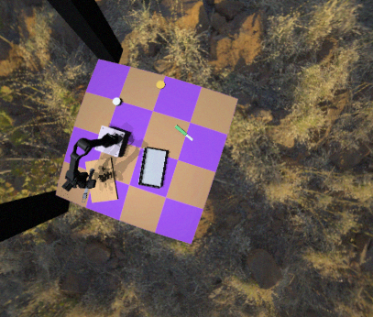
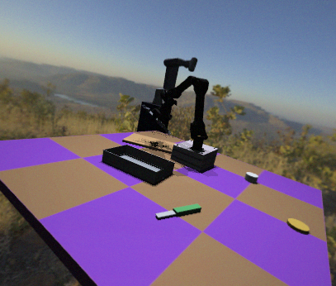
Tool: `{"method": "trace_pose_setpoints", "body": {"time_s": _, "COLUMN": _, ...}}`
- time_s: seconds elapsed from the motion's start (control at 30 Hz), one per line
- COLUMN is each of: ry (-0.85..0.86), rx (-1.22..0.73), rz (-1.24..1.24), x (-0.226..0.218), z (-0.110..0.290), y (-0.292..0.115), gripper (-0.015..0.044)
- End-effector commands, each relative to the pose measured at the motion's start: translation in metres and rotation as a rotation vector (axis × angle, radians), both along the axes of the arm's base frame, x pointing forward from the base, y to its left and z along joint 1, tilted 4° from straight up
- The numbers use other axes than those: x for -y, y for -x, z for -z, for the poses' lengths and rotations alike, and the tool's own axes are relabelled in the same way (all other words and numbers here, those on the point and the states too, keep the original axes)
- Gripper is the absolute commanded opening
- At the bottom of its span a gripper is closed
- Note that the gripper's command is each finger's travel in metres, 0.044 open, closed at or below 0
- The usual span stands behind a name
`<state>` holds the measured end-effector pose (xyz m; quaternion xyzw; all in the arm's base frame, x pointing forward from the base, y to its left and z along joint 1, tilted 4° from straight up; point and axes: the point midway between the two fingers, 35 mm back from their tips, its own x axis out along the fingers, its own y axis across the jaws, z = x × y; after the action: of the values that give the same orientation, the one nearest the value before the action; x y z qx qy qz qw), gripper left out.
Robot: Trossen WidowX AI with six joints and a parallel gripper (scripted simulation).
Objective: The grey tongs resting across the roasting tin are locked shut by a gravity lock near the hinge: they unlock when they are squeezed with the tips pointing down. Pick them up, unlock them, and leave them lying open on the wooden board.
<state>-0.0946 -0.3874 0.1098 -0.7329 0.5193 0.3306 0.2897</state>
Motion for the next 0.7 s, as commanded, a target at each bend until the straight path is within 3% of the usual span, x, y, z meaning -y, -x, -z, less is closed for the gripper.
{"method": "trace_pose_setpoints", "body": {"time_s": 0.0, "ry": -0.065, "rx": -0.034, "rz": -0.009, "x": 0.002, "z": -0.001, "y": -0.001, "gripper": -0.0150}}
{"method": "trace_pose_setpoints", "body": {"time_s": 0.67, "ry": -0.412, "rx": -0.188, "rz": -0.081, "x": -0.012, "z": -0.003, "y": -0.013, "gripper": -0.0150}}
